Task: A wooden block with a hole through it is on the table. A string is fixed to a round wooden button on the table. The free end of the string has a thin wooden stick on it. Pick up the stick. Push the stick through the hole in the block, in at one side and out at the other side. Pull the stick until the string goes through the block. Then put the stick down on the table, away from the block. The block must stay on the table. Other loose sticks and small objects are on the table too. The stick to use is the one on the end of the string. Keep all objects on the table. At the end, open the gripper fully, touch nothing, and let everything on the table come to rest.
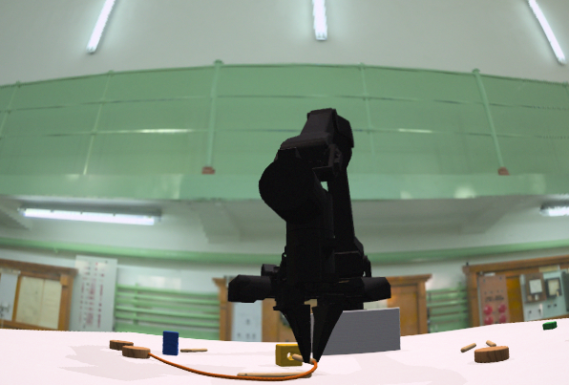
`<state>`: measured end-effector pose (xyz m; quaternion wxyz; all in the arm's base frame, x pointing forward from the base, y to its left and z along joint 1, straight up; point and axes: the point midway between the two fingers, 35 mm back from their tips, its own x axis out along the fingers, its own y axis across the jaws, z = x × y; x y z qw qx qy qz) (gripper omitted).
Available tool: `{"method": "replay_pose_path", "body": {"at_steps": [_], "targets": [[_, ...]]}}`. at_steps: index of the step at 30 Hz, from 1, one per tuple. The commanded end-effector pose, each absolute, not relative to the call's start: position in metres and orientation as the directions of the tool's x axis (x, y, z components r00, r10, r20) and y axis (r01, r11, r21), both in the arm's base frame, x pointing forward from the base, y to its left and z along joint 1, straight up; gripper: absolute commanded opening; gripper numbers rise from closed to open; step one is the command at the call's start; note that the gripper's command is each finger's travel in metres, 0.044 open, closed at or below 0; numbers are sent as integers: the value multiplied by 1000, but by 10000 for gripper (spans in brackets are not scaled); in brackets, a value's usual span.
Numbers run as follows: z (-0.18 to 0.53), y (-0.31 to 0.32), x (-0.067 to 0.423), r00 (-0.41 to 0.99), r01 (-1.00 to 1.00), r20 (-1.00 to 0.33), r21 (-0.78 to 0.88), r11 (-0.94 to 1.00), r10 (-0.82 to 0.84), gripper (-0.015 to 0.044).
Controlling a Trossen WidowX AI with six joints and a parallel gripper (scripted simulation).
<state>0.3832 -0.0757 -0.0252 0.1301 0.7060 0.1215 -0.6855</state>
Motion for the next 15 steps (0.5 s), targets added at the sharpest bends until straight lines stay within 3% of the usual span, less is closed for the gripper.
{"method": "replay_pose_path", "body": {"at_steps": [1,15], "targets": [[-24,-78,376,33,353,-999,21,-936,-10,0],[-24,-81,369,33,353,-999,21,-936,-10,0]]}}
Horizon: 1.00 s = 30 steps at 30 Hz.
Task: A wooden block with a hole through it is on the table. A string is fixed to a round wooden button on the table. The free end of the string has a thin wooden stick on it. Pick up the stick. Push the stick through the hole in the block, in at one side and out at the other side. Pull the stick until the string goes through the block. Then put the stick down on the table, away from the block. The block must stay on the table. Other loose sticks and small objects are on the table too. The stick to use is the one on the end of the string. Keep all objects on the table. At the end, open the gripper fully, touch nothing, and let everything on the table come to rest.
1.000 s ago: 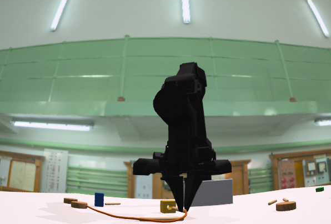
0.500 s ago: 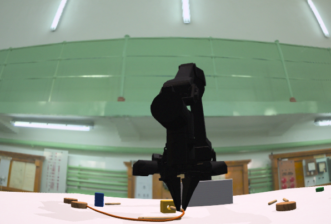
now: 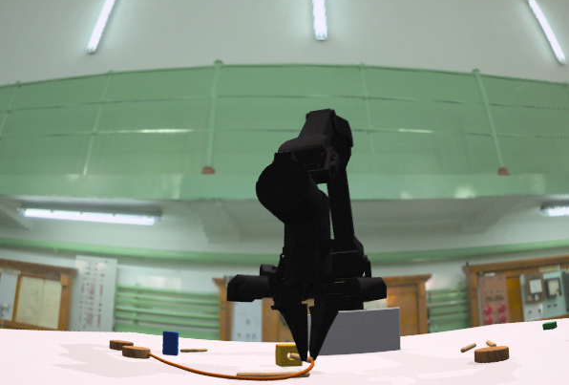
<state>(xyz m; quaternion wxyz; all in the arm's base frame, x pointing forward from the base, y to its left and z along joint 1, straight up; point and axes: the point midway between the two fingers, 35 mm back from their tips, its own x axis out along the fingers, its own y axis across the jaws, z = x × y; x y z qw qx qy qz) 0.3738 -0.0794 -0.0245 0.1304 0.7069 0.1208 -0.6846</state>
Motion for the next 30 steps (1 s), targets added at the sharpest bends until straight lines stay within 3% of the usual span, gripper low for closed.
{"method": "replay_pose_path", "body": {"at_steps": [1,30], "targets": [[-24,-81,368,33,353,-999,21,-936,-10,0],[-26,-95,332,30,353,-999,21,-936,-11,0]]}}
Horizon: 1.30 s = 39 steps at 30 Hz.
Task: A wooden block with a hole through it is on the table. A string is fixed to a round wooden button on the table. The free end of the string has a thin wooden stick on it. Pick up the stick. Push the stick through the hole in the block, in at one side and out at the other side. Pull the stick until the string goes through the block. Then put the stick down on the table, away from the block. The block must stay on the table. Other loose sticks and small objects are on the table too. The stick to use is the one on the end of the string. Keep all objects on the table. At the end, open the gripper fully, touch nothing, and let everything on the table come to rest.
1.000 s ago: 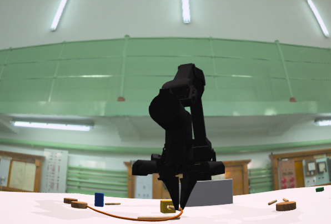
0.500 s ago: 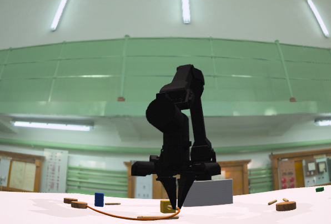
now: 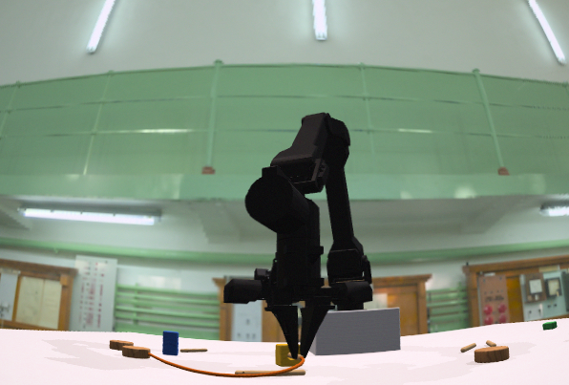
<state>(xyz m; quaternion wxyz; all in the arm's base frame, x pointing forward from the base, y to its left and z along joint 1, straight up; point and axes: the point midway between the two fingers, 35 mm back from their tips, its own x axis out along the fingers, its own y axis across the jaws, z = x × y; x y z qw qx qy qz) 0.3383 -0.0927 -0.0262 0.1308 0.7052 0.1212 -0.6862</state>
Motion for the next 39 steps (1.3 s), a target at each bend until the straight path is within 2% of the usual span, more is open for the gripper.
{"method": "replay_pose_path", "body": {"at_steps": [1,14,19,24,29,39], "targets": [[-26,-95,331,30,353,-999,21,-936,-11,0],[-26,-100,318,29,353,-1000,21,-936,-11,0],[-27,-99,322,27,350,-1000,18,-937,-9,124],[-17,-99,323,27,350,-1000,18,-937,-9,124],[51,-98,320,28,350,-1000,18,-937,-9,124],[48,-99,320,28,364,-1000,19,-931,-9,124]]}}
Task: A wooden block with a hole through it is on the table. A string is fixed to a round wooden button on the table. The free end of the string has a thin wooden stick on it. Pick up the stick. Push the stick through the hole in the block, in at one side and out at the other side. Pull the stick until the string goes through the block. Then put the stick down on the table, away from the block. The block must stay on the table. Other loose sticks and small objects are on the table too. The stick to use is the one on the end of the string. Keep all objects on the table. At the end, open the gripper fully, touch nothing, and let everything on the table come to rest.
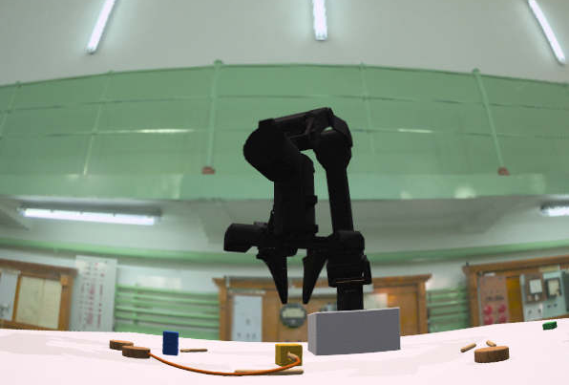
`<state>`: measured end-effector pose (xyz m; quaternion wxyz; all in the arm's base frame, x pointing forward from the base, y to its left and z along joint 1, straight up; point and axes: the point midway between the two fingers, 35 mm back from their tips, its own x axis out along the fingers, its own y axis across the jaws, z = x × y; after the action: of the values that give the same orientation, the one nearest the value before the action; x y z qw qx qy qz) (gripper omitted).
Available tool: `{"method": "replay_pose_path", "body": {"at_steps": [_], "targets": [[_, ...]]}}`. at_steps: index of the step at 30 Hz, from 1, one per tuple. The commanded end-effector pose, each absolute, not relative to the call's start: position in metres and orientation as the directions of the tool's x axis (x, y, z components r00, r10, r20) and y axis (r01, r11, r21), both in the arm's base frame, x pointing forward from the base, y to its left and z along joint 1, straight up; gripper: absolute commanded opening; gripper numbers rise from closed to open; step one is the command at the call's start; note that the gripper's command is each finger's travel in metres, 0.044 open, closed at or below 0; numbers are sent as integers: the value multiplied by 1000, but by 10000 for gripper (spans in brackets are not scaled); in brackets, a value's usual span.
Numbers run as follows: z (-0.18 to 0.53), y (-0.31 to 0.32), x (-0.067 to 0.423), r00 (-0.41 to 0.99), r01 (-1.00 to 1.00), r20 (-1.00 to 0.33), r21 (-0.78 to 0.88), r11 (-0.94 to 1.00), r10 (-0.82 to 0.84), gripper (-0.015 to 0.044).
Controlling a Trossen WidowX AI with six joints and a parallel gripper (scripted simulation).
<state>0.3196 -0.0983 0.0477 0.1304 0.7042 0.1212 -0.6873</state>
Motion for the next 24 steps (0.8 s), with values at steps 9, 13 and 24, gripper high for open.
{"method": "replay_pose_path", "body": {"at_steps": [9,13,24], "targets": [[48,-104,306,27,915,-1000,29,-402,-11,124],[47,-107,300,27,999,-1000,27,-36,-11,124],[47,-111,287,26,833,-1000,15,553,-12,124]]}}
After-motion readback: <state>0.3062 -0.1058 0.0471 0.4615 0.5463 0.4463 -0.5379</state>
